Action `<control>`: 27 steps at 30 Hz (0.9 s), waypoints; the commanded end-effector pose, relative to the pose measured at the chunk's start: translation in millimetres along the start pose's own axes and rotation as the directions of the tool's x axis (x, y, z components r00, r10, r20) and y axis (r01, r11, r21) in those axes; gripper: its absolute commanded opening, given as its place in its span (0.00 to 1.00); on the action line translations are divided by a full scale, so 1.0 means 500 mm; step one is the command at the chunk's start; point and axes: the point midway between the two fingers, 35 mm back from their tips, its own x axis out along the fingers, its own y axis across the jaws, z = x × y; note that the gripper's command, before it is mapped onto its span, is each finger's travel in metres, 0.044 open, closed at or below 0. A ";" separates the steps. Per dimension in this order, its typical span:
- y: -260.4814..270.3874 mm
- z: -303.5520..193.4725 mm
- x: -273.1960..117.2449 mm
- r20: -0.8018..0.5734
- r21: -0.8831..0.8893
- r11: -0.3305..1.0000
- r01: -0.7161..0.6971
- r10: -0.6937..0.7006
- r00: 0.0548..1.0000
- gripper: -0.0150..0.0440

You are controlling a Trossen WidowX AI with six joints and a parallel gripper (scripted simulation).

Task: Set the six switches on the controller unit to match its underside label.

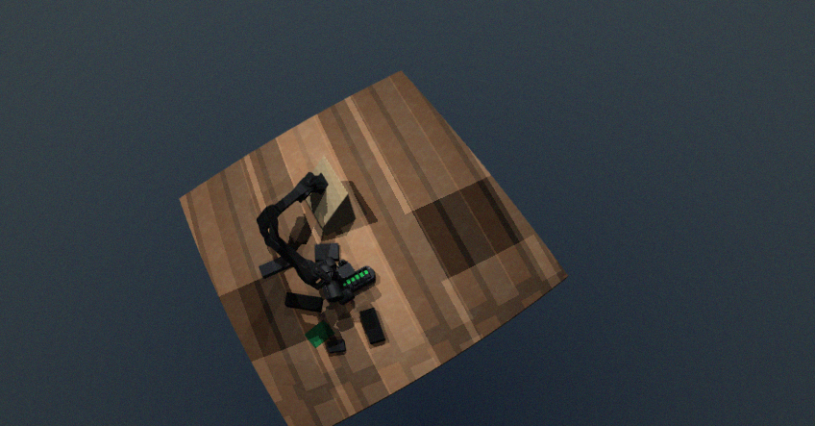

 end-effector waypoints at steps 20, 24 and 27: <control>0.008 -0.006 0.063 0.003 -0.009 1.000 -0.012 0.012 1.000 0.86; 0.008 -0.006 0.063 0.003 -0.009 1.000 -0.012 0.012 1.000 0.81; 0.008 -0.006 0.063 0.003 -0.009 1.000 -0.012 0.012 1.000 0.81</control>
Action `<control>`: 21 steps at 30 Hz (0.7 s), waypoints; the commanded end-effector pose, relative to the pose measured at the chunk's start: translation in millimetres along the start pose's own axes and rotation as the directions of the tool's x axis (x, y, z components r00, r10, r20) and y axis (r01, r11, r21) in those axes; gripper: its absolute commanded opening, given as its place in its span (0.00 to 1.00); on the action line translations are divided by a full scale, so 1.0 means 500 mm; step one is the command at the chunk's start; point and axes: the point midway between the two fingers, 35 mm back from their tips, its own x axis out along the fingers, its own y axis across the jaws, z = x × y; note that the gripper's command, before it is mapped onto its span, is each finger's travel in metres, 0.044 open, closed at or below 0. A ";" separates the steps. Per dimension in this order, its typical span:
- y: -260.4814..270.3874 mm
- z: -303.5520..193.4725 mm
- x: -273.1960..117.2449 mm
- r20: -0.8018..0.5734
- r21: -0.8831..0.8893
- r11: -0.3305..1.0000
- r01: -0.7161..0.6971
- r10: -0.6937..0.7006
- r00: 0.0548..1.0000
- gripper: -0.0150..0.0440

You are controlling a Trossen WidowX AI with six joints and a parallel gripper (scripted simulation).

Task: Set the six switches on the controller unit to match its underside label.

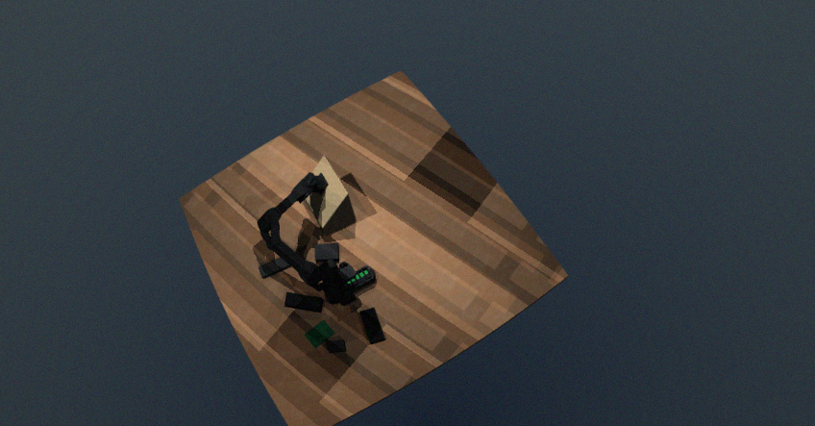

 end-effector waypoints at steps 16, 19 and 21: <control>0.000 0.008 -0.008 0.003 -0.002 1.000 0.001 -0.001 1.000 0.82; 0.000 0.009 -0.008 0.002 -0.002 1.000 0.001 -0.001 1.000 0.82; 0.000 0.010 -0.009 0.000 -0.002 1.000 0.001 -0.001 1.000 0.82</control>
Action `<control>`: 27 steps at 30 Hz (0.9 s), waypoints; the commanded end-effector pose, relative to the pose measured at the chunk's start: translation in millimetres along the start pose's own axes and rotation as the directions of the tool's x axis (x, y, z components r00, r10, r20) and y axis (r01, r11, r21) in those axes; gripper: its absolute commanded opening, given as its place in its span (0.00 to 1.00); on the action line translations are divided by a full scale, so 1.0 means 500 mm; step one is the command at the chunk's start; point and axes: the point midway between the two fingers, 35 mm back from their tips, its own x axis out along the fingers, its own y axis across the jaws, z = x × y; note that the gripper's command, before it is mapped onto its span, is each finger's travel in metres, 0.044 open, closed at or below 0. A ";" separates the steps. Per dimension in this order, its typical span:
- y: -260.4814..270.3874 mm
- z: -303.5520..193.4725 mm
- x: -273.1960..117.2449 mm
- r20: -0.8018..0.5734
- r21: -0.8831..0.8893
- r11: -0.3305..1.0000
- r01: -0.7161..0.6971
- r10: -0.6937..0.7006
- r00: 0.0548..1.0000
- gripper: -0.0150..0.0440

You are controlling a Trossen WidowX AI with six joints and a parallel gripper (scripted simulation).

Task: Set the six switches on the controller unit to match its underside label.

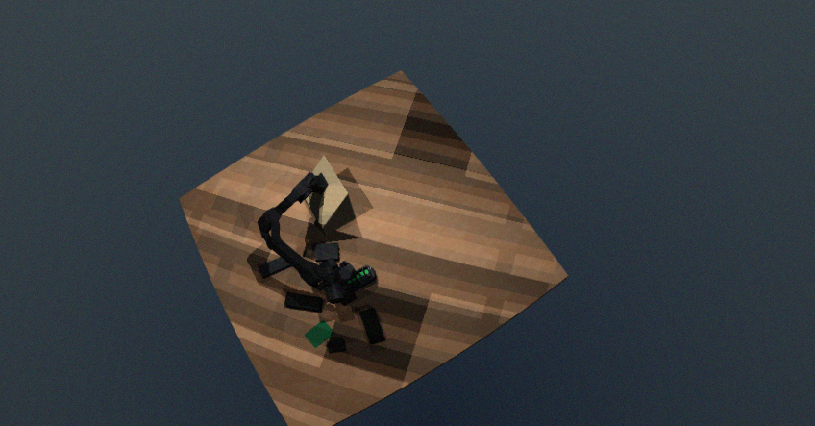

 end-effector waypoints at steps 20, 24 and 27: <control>-0.001 0.023 -0.030 -0.030 -0.002 1.000 0.001 -0.002 1.000 0.82; -0.001 0.027 -0.035 -0.038 -0.002 1.000 0.001 -0.002 0.999 0.82; -0.001 0.031 -0.038 -0.044 -0.002 1.000 0.001 -0.002 0.999 0.82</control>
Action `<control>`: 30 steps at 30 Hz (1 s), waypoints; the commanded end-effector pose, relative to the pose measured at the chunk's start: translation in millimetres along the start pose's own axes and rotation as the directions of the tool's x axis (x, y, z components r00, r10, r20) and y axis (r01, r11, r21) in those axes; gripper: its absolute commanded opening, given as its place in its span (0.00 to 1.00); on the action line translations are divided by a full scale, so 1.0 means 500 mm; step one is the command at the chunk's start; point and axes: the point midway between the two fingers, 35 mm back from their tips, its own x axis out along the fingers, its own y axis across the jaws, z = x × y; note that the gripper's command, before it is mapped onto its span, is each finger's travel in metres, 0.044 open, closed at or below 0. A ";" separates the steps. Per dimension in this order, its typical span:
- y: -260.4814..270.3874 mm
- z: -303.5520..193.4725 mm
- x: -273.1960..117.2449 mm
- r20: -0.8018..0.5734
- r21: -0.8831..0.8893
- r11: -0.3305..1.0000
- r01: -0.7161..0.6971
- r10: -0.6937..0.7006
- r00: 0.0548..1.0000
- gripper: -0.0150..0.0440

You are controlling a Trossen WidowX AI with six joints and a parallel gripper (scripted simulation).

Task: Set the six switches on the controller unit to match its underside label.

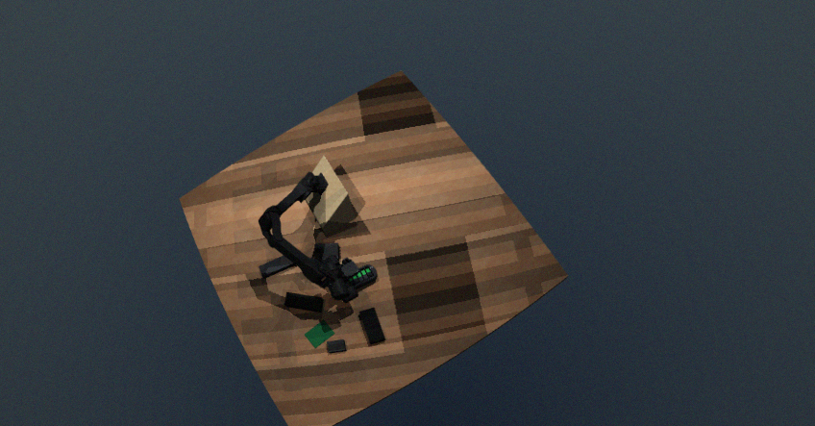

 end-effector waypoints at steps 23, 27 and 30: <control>-0.001 0.033 -0.035 -0.050 -0.002 1.000 0.003 -0.003 0.999 0.82; -0.001 0.038 -0.039 -0.058 -0.002 1.000 0.003 -0.003 0.998 0.82; -0.001 0.042 -0.042 -0.064 -0.002 1.000 0.003 -0.003 0.998 0.82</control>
